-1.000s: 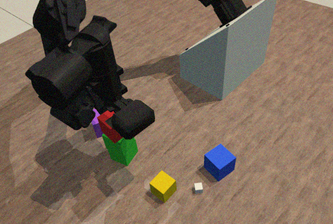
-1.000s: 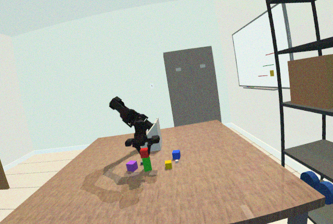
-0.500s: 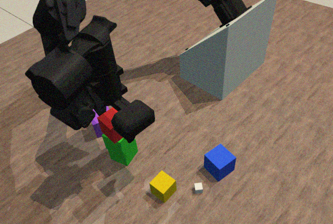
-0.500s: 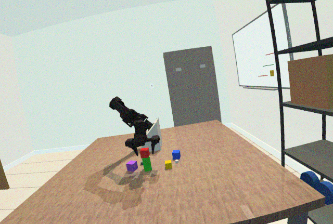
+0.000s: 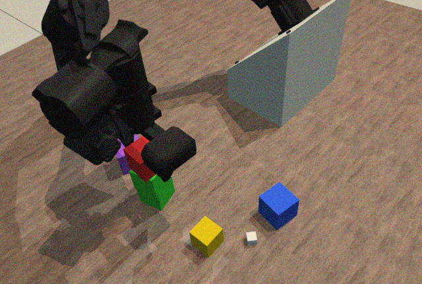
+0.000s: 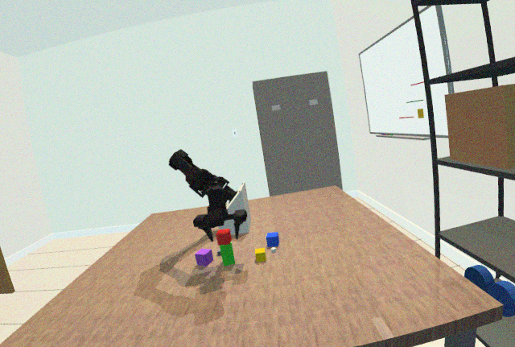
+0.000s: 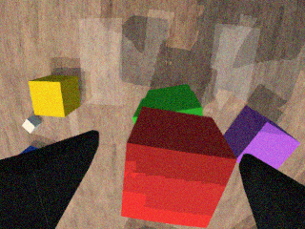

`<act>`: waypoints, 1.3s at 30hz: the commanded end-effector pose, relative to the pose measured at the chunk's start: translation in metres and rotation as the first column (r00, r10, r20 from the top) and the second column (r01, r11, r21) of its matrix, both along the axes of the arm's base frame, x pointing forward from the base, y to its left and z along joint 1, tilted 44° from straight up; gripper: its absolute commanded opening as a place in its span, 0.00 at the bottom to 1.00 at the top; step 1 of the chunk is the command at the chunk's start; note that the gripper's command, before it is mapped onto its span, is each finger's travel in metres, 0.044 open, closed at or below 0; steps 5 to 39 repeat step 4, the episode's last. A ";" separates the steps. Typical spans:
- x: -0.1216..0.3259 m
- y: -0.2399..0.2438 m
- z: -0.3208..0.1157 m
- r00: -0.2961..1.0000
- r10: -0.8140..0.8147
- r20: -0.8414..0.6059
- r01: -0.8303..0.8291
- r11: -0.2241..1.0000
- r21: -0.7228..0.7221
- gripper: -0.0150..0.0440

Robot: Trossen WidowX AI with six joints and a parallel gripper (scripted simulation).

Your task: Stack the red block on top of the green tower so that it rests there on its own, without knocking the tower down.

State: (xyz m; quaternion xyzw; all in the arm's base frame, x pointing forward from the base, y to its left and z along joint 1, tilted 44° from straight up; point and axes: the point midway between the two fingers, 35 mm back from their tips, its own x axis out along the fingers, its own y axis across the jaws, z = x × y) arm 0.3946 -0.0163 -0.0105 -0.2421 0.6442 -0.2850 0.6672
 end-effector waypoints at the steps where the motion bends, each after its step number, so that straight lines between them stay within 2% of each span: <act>1: 0.000 0.000 0.000 1.000 0.001 0.001 -0.001 1.000 0.000 1.00; 39: 0.000 0.000 0.000 1.000 0.001 0.001 -0.001 1.000 0.000 1.00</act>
